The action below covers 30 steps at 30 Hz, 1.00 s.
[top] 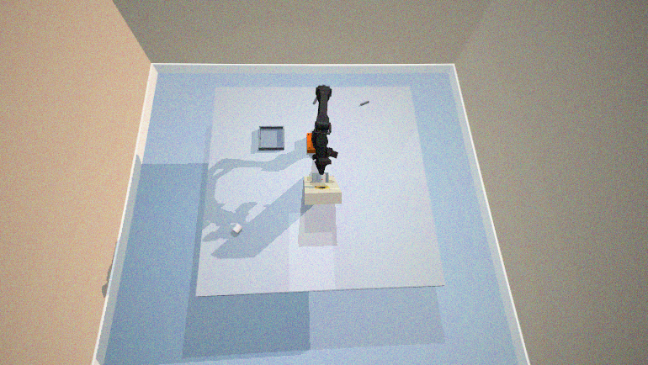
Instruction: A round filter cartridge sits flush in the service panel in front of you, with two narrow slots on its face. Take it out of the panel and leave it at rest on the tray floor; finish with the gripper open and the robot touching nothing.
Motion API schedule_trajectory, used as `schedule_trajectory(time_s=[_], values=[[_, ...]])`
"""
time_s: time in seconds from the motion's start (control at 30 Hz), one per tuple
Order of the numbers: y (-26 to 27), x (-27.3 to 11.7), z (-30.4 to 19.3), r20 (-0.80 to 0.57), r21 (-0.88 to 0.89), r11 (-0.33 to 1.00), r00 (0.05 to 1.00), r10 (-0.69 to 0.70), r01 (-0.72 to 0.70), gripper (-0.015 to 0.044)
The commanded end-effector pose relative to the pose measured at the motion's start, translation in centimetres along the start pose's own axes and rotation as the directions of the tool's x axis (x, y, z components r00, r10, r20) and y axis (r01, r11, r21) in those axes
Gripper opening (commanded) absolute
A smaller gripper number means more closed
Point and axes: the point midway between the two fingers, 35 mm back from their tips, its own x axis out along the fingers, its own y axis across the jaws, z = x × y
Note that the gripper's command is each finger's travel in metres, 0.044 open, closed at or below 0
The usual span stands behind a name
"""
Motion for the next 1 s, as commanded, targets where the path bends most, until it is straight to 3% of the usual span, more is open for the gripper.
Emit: schedule_trajectory(time_s=[0.0,0.63,0.77,0.97], values=[[1.0,0.0,0.1,-0.001,-0.007,1.0,1.0,0.001,-0.001,0.0],[7.2,0.9,1.0,-0.001,-0.006,1.0,1.0,0.003,-0.003,0.0],[6.6,0.8,0.9,0.0,0.001,1.0,1.0,0.009,-0.009,0.0095],[6.6,0.8,0.9,0.0,0.001,1.0,1.0,0.009,-0.009,0.0095]])
